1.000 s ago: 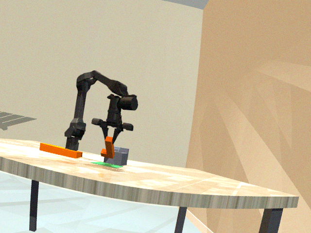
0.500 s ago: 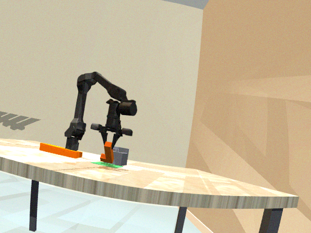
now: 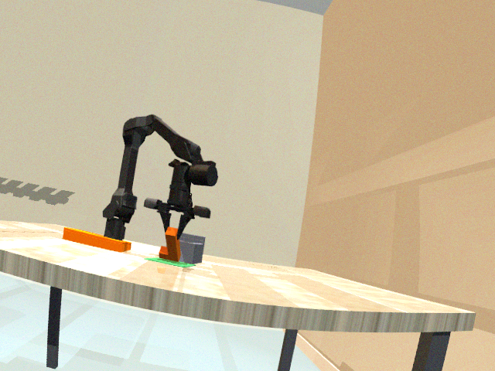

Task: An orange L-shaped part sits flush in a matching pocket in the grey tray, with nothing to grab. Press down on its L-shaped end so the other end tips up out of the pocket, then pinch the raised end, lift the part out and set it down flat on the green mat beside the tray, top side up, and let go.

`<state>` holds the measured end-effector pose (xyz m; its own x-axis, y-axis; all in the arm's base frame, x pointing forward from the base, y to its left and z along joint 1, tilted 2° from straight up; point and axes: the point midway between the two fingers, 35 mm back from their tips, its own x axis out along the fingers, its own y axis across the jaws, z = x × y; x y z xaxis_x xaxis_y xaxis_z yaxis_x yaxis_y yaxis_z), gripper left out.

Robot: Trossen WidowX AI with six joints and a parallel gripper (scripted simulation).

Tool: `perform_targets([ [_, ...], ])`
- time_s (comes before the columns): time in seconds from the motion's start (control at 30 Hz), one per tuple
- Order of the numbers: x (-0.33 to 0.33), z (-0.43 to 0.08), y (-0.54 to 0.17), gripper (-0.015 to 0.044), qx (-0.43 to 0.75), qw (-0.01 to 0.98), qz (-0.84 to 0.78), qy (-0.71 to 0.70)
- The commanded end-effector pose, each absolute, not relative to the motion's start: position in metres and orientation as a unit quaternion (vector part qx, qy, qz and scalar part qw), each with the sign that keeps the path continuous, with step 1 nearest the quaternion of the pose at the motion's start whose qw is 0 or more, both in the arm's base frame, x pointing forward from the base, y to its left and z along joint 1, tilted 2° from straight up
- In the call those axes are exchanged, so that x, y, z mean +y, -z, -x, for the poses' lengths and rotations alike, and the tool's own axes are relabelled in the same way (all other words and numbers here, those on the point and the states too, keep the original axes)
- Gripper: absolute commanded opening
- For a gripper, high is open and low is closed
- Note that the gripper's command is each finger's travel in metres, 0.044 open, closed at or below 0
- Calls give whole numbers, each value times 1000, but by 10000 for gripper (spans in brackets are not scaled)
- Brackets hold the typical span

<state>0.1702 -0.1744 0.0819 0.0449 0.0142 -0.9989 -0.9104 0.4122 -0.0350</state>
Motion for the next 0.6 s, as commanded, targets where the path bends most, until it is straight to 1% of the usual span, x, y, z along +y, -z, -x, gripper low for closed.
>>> perform_targets([
  [0.0,-174,-170,-82,105,578,610,388,-379],
  [0.2,-175,-170,-84,263,578,610,388,-379],
  [0.37,-178,-171,-123,394,578,610,387,-378],
  [0.5,-177,-168,-164,400,579,611,387,-377],
  [0.57,-176,-167,-171,400,579,611,387,-377],
])
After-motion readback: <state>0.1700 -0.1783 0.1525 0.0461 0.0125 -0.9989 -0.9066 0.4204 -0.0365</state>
